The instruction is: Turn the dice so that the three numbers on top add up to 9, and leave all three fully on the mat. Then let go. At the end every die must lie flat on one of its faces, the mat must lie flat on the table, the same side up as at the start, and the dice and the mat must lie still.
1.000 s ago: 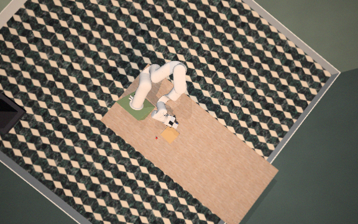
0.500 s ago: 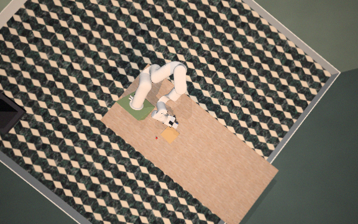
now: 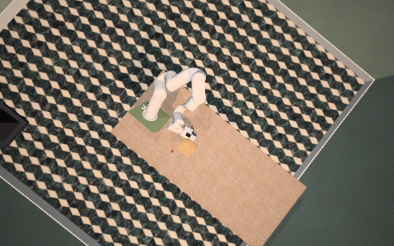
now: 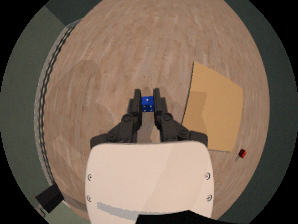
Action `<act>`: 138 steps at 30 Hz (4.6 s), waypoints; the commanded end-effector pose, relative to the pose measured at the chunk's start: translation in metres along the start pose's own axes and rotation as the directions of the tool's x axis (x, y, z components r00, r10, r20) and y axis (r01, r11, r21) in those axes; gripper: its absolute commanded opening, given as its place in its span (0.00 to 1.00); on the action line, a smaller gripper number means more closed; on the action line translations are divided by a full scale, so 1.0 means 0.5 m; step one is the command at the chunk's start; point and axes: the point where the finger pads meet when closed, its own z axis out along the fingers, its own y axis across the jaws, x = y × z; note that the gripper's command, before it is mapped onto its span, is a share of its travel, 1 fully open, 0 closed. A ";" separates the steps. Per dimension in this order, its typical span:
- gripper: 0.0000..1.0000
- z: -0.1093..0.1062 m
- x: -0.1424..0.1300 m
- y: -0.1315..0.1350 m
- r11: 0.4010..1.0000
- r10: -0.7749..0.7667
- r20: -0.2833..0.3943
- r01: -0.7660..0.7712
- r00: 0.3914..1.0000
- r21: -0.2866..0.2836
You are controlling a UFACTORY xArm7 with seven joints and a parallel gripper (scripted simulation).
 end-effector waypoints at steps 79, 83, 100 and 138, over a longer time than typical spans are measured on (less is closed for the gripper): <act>0.31 -0.001 0.003 0.001 1.000 0.000 -0.003 0.000 1.000 -0.002; 0.31 -0.001 0.003 0.001 1.000 0.000 -0.003 0.000 1.000 -0.002; 0.31 -0.048 0.002 0.001 1.000 0.000 -0.003 0.000 1.000 -0.002; 0.31 -0.177 0.093 0.001 1.000 0.000 -0.003 0.000 1.000 -0.002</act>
